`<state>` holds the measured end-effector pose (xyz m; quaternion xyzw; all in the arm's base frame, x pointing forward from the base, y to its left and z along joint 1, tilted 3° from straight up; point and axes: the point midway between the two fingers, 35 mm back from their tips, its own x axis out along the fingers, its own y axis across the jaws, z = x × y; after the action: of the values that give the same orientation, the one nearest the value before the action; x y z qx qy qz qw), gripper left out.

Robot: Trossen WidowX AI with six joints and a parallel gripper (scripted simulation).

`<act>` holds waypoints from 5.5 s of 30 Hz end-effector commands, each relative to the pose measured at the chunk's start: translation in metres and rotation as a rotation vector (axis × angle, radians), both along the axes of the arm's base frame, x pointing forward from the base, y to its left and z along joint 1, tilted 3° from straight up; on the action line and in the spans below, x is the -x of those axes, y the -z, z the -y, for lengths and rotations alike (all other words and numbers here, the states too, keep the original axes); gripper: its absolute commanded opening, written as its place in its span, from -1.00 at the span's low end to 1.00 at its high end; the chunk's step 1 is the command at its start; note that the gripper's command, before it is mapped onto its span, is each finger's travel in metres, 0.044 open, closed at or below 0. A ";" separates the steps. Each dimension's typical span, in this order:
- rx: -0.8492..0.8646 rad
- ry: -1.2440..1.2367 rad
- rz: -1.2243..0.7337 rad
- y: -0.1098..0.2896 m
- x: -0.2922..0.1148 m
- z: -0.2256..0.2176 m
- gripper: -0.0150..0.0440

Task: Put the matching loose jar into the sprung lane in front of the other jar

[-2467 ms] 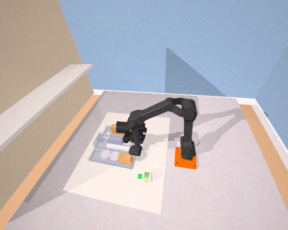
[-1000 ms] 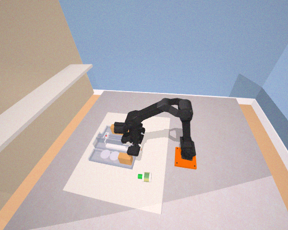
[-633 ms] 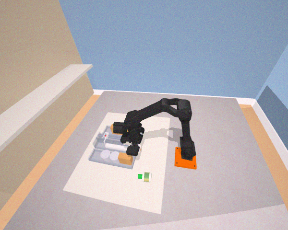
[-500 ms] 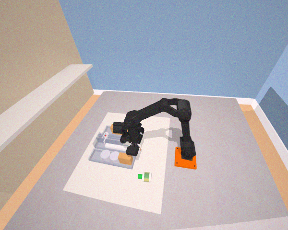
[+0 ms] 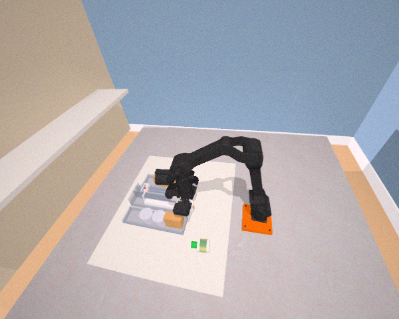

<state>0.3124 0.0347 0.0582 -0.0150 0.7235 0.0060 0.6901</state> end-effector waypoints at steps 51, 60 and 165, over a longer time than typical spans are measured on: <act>0.002 -0.001 0.028 -0.007 -0.029 0.000 -0.49; 0.002 -0.001 0.028 -0.008 -0.033 -0.001 -0.49; 0.002 -0.001 0.028 -0.002 -0.037 -0.001 -0.49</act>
<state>0.3440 0.0355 0.0598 -0.0131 0.7214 0.0046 0.6924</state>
